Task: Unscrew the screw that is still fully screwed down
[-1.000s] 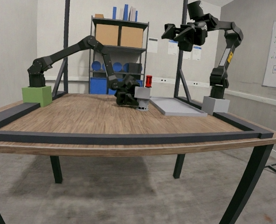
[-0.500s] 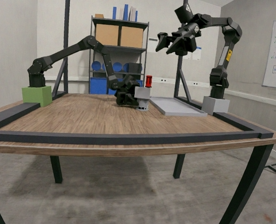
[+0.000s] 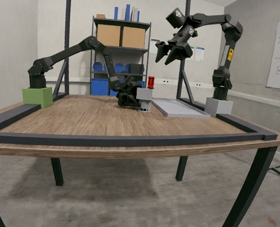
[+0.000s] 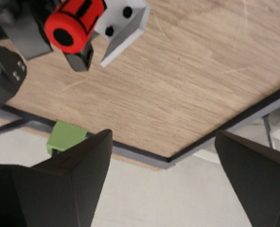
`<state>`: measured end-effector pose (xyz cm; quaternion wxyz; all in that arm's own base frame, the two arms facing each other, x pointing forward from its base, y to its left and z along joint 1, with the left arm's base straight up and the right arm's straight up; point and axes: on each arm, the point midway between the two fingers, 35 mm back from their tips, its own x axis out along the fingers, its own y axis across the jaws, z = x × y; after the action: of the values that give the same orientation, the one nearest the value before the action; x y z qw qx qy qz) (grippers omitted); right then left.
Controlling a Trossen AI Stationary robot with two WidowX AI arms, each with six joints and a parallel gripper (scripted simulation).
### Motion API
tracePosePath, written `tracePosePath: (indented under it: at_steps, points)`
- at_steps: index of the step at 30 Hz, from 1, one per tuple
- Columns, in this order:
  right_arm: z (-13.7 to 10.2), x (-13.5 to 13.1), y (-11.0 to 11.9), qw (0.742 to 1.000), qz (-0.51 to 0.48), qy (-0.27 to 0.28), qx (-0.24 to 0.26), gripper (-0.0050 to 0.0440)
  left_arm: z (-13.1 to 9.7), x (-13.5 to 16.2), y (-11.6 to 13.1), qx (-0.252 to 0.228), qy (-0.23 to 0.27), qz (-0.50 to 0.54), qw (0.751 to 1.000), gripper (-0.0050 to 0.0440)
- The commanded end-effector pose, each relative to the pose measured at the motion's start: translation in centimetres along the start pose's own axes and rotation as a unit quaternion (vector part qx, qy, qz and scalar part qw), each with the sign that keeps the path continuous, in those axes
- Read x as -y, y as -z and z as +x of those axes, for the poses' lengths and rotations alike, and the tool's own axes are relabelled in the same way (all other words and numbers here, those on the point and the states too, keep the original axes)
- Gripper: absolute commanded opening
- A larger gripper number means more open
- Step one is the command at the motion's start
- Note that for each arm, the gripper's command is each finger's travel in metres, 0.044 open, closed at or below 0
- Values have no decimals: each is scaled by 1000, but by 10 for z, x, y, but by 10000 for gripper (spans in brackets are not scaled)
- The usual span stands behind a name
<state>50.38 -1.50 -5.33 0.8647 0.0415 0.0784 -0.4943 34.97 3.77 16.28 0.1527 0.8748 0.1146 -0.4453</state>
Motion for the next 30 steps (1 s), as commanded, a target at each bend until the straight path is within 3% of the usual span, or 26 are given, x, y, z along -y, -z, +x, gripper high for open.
tracePosePath:
  at_steps: [1, 6, 18, 23, 30]
  points:
    - [2, -5, -15, 1000, 17, 0, 6, 245, 2, -16, -2, 31, -6, 15, 999, 300]
    - [2, -5, -15, 1000, 17, 0, 6, 245, 2, -16, -2, 31, -6, 15, 999, 300]
    - [2, -5, -15, 1000, 17, 0, 6, 245, 16, -43, -45, 166, 11, 69, 984, 300]
    - [2, -5, -15, 1000, 17, 0, 6, 245, 16, -43, -45, 166, 11, 69, 984, 300]
    - [2, -5, -15, 1000, 17, 0, 6, 245, 17, -55, -70, 240, 30, 104, 965, 300]
